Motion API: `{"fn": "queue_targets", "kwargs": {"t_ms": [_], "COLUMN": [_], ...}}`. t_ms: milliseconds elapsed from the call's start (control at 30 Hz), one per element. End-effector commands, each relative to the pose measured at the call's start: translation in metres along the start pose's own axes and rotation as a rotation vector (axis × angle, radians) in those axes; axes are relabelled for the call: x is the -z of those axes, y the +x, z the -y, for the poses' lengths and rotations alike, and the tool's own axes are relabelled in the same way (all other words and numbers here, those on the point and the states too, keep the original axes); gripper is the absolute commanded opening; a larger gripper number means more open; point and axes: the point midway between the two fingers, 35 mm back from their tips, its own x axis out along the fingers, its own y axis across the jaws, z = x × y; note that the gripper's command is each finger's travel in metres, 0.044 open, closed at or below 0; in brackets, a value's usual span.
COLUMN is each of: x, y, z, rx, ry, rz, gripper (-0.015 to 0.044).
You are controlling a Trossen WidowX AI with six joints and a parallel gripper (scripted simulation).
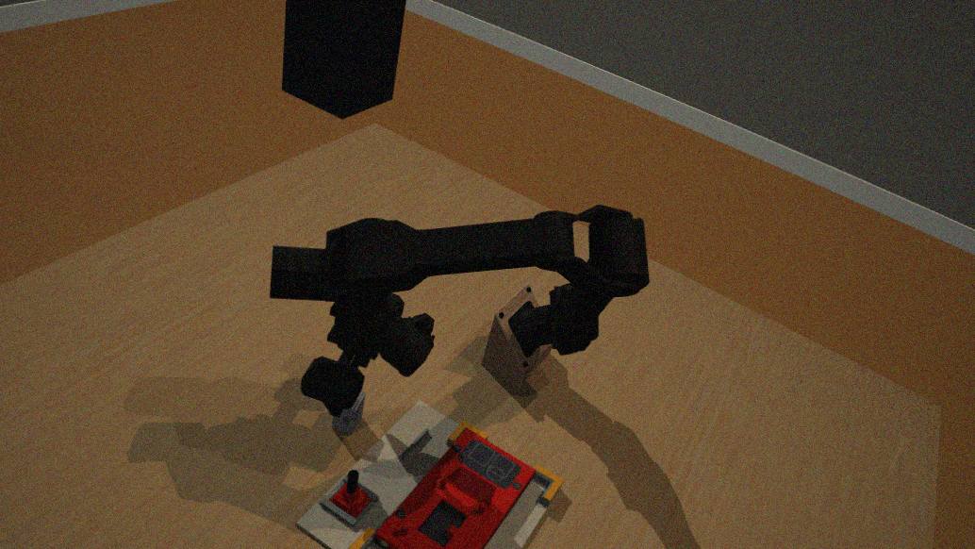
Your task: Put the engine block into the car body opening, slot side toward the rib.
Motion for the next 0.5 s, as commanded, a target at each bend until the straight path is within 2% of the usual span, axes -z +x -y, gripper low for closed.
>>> {"fn": "queue_targets", "kwargs": {"t_ms": [0, 467], "x": [-0.001, -0.001], "y": [0.008, 0.031], "z": [-0.001, -0.001], "rx": [0.001, 0.001], "ry": [0.009, 0.009], "rz": [0.011, 0.011], "gripper": [0.044, 0.044]}}
